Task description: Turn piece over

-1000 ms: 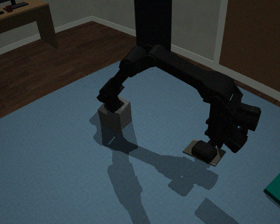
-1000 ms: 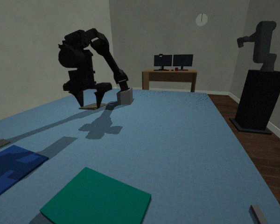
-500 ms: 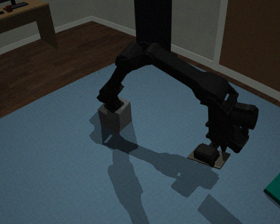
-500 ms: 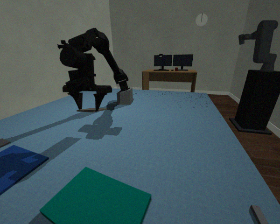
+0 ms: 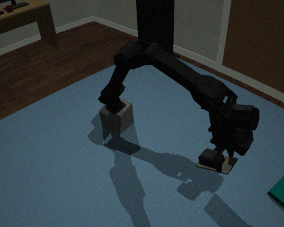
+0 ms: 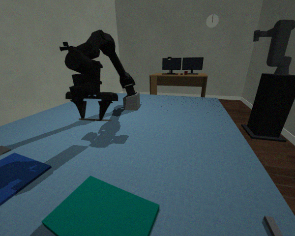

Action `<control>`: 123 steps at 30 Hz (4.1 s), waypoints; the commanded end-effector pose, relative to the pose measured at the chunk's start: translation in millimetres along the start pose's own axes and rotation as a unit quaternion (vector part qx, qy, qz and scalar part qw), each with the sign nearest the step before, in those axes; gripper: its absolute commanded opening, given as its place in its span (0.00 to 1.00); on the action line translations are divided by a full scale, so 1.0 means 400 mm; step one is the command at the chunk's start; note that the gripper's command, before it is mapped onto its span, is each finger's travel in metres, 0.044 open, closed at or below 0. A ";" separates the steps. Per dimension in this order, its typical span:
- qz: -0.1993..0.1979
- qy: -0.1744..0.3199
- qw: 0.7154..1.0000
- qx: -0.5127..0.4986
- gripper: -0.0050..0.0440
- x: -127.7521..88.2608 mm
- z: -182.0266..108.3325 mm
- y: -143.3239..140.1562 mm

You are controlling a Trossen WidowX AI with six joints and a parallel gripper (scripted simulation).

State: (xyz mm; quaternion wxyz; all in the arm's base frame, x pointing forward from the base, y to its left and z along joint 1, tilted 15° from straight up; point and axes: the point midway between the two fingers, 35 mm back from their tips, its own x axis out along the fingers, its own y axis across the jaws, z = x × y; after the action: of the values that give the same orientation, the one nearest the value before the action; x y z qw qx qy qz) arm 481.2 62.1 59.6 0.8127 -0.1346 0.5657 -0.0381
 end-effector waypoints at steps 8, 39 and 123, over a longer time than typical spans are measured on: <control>0.000 -0.040 0.999 0.000 0.10 0.003 0.018 0.000; -0.001 -0.202 0.979 0.002 0.10 0.035 0.088 -0.001; -0.002 -0.449 0.893 0.004 0.10 0.147 0.183 -0.013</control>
State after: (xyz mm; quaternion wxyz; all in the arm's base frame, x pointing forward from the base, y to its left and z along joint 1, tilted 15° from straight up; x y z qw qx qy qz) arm 570.7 56.6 33.9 0.9809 -0.1333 0.1400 0.0210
